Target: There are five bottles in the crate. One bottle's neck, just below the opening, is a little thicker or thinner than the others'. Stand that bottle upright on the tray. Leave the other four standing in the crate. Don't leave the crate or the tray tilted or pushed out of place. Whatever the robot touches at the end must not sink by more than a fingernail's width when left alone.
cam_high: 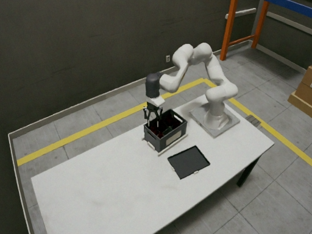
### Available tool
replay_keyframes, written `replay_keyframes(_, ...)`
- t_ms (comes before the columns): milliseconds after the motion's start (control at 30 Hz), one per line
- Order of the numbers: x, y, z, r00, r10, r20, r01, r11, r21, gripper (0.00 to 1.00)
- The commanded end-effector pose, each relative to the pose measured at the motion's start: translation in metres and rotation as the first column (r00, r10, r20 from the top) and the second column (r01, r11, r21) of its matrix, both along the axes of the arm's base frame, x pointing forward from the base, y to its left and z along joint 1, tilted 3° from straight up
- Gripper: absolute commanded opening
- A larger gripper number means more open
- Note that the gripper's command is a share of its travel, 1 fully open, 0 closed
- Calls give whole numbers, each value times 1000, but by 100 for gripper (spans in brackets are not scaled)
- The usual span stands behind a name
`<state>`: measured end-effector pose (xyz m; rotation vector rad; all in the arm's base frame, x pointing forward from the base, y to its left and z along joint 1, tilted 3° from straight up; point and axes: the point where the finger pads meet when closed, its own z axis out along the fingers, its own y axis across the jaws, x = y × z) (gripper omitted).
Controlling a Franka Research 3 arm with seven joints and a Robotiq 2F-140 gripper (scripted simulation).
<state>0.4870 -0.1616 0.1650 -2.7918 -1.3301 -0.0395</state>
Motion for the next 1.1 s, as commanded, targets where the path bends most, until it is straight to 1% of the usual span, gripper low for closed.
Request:
replay_keyframes(0,1,0,-4,1000,-3,3,3,1000,-3,44)
replay_keyframes(733,1,1,-28,1000,-3,3,3,1000,-3,44)
replay_keyframes(1067,1,2,-33,1000,-3,3,3,1000,-3,44)
